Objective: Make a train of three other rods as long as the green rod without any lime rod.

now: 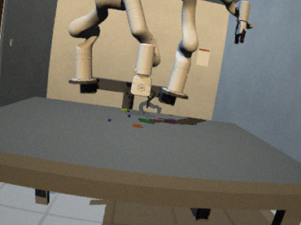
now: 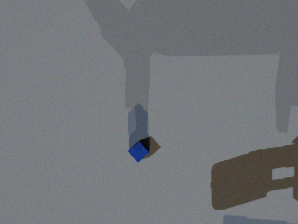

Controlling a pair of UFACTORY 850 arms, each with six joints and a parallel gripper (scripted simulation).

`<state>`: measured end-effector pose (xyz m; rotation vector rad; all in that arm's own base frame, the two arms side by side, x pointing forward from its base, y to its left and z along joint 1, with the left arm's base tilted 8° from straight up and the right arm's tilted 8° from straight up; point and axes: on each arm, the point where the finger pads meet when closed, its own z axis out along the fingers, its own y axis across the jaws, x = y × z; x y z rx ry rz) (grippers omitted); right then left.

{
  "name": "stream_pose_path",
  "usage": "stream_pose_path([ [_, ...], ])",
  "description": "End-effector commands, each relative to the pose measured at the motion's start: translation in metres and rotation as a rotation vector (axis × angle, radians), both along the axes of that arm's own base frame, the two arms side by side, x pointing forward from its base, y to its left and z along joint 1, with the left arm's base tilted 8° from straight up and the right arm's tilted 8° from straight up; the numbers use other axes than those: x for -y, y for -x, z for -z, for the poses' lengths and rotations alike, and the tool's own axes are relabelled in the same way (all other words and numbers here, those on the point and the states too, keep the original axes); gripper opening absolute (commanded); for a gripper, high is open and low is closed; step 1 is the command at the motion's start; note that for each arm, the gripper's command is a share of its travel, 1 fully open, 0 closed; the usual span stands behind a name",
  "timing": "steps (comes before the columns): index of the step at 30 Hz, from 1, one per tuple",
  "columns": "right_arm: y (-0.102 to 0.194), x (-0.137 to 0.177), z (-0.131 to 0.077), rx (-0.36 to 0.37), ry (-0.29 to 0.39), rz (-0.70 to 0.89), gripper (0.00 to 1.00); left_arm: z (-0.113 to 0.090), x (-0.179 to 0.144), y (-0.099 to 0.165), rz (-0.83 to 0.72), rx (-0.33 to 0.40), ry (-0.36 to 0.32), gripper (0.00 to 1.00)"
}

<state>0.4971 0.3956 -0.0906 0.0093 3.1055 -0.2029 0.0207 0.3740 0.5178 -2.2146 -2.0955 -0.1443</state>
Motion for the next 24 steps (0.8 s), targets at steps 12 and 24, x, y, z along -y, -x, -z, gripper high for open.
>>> stream_pose_path([
  [12,-0.001,-0.001,-0.001,0.001,-0.002,-0.008,1.0,-0.001,0.0,0.0,0.0,0.0,-0.002,1.0],
  [24,-0.012,-0.002,-0.001,-0.037,0.008,-0.305,1.0,-0.001,0.0,0.0,0.0,0.0,-0.002,1.0],
])
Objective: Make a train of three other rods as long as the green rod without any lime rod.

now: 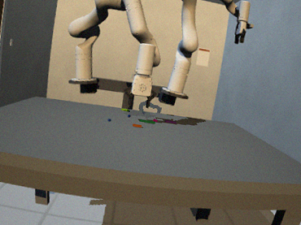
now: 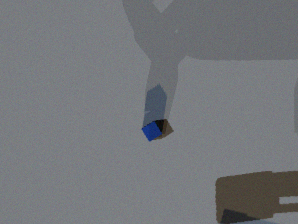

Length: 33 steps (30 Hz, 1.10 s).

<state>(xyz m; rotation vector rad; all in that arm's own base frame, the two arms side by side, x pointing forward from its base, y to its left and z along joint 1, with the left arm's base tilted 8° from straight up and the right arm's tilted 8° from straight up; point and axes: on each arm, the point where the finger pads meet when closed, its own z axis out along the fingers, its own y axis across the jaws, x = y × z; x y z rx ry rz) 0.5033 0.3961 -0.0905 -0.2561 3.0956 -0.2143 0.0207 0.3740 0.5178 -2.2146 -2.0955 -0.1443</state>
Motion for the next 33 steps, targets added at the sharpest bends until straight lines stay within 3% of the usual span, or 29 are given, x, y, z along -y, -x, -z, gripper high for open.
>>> stream_pose_path([
  [1,-0.007,-0.001,-0.001,-0.029,0.0,-0.165,1.0,-0.001,0.0,0.0,0.0,0.0,-0.002,1.0],
  [4,-0.008,-0.001,-0.001,-0.033,0.001,-0.195,1.0,-0.001,0.0,0.0,0.0,0.0,-0.002,1.0],
  [6,-0.012,-0.002,-0.001,-0.048,0.006,-0.304,1.0,-0.001,0.0,0.0,0.0,0.0,-0.002,1.0],
  [19,-0.025,-0.002,-0.002,-0.097,0.02,-0.675,1.0,-0.001,0.0,0.0,0.0,0.0,-0.002,1.0],
  [21,-0.025,-0.002,-0.002,-0.097,0.02,-0.675,1.0,-0.001,0.0,0.0,0.0,0.0,-0.002,1.0],
  [33,-0.038,-0.002,-0.002,-0.148,0.034,-1.064,1.0,-0.001,0.0,0.0,0.0,0.0,-0.002,1.0],
])
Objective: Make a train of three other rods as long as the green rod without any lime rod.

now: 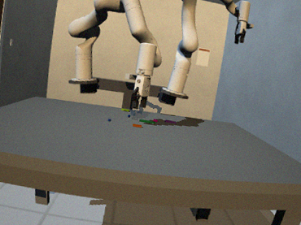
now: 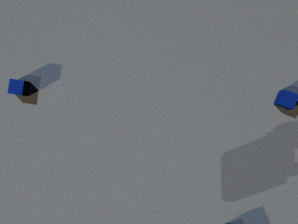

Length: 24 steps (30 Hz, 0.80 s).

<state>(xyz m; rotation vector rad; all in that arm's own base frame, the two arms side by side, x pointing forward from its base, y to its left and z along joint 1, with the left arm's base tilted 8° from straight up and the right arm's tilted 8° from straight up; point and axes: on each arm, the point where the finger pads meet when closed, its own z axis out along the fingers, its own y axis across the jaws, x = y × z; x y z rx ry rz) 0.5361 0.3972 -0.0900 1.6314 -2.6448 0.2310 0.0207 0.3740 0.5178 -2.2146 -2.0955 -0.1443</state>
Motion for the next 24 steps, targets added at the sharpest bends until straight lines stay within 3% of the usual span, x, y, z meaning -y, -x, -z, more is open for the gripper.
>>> stream_pose_path([
  [1,-0.006,-0.001,-0.001,-0.046,-0.002,-0.161,1.0,-0.001,0.0,0.0,0.0,0.0,-0.002,1.0],
  [5,-0.008,-0.001,-0.002,-0.053,0.0,-0.22,1.0,-0.001,0.0,0.0,0.0,0.0,-0.002,1.0],
  [24,-0.028,0.0,-0.002,-0.132,0.026,-0.804,1.0,-0.001,0.0,0.0,0.0,0.0,-0.002,1.0],
])
